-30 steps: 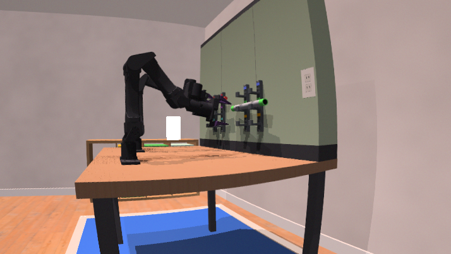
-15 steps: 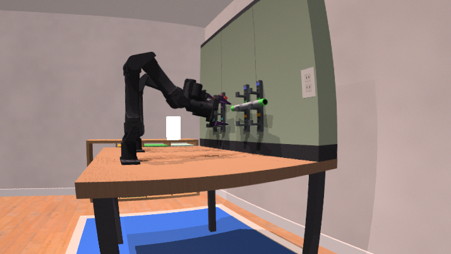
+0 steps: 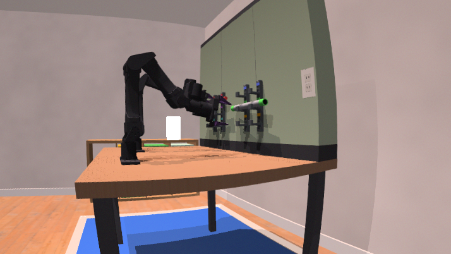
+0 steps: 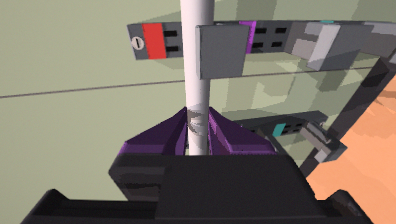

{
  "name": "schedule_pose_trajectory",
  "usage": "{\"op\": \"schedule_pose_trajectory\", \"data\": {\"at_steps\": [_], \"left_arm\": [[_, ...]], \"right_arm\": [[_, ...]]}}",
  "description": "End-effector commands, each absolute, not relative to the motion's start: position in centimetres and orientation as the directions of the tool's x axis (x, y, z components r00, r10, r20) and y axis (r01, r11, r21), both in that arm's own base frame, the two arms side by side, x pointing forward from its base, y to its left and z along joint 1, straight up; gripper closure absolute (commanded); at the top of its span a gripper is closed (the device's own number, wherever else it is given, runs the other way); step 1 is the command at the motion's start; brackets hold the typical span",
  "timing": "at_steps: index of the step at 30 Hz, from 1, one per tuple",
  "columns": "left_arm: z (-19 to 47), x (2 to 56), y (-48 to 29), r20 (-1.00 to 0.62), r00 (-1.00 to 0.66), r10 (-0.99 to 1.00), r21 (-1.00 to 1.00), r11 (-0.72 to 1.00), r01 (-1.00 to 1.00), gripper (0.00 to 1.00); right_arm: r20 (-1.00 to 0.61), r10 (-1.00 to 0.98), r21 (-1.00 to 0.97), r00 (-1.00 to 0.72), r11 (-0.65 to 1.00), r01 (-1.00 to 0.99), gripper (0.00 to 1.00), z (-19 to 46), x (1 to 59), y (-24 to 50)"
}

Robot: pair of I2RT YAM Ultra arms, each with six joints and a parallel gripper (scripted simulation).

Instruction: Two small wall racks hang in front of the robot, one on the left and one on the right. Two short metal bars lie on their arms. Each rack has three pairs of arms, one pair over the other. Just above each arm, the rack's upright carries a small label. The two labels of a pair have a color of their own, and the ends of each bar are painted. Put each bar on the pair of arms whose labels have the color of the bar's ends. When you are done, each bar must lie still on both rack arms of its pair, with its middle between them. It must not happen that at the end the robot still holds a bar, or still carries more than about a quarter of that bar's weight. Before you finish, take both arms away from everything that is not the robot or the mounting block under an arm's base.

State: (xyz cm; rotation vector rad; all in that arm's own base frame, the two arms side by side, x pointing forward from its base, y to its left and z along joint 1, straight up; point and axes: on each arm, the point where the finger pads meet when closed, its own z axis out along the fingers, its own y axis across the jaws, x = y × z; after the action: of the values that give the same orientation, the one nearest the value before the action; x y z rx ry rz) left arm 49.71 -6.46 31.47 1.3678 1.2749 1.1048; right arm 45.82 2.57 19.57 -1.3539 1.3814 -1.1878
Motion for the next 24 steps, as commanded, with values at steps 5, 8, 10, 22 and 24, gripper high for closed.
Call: {"op": "schedule_pose_trajectory", "data": {"at_steps": [5,8,10,22,24], "left_arm": [[35.36,49.63,-6.88,0.002,0.060,0.998,0.999,-0.004,0.041,1.00],[35.33,49.62,-6.88,0.002,0.060,0.998,0.999,-0.004,0.041,1.00],[35.32,49.62,-6.88,0.002,0.060,0.998,0.999,-0.004,0.041,1.00],[35.24,49.64,-6.89,0.002,0.060,0.998,0.999,-0.005,0.044,1.00],[35.22,49.63,-6.89,0.002,0.060,0.998,0.999,-0.005,0.044,1.00]], "right_arm": [[0.029,-0.998,-0.987,-0.064,-0.018,-0.159,0.00,21.27,45.54,2.70],[0.029,-0.998,-0.987,-0.064,-0.018,-0.159,0.00,21.27,45.54,2.70],[0.029,-0.998,-0.987,-0.064,-0.018,-0.159,0.00,21.27,45.54,2.70],[0.029,-0.997,-0.987,-0.065,-0.019,-0.162,0.00,21.19,45.52,2.67],[0.029,-0.997,-0.987,-0.065,-0.019,-0.162,0.00,21.19,45.52,2.67]]}}
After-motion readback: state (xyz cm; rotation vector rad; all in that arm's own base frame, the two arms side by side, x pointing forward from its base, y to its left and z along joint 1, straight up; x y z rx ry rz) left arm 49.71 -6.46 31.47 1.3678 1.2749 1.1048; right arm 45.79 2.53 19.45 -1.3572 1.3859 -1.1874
